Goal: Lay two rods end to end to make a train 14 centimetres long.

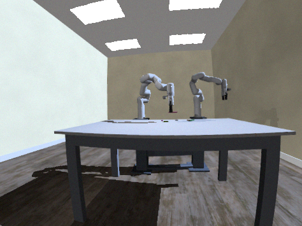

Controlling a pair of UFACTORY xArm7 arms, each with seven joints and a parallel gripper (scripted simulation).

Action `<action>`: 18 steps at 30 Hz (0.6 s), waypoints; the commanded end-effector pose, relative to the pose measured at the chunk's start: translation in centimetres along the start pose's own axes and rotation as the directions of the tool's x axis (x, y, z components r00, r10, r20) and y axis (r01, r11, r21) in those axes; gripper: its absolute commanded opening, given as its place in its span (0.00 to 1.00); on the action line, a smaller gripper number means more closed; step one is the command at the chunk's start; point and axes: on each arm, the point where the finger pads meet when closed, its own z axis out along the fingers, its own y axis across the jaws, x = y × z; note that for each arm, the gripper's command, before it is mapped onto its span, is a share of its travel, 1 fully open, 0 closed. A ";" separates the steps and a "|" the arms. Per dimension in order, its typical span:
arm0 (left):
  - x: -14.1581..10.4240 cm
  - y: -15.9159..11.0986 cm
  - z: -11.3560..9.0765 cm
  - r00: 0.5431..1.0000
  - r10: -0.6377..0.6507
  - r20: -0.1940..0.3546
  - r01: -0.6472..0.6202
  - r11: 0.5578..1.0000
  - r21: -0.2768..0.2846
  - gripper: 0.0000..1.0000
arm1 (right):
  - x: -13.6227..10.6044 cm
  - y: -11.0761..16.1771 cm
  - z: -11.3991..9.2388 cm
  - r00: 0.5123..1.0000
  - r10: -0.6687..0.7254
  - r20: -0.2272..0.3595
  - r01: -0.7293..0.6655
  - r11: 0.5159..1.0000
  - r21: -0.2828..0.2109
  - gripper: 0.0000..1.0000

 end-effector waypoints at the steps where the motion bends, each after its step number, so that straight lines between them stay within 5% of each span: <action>1: 0.1 0.0 -0.1 1.000 0.000 -0.004 0.000 1.000 -0.001 1.00 | -0.1 -0.1 1.0 1.000 0.000 0.005 0.000 1.000 0.004 0.06; 18: 0.1 0.0 -0.1 1.000 0.000 -0.004 0.000 1.000 -0.001 1.00 | -0.1 -0.2 7.0 1.000 0.000 0.004 0.000 1.000 0.004 0.06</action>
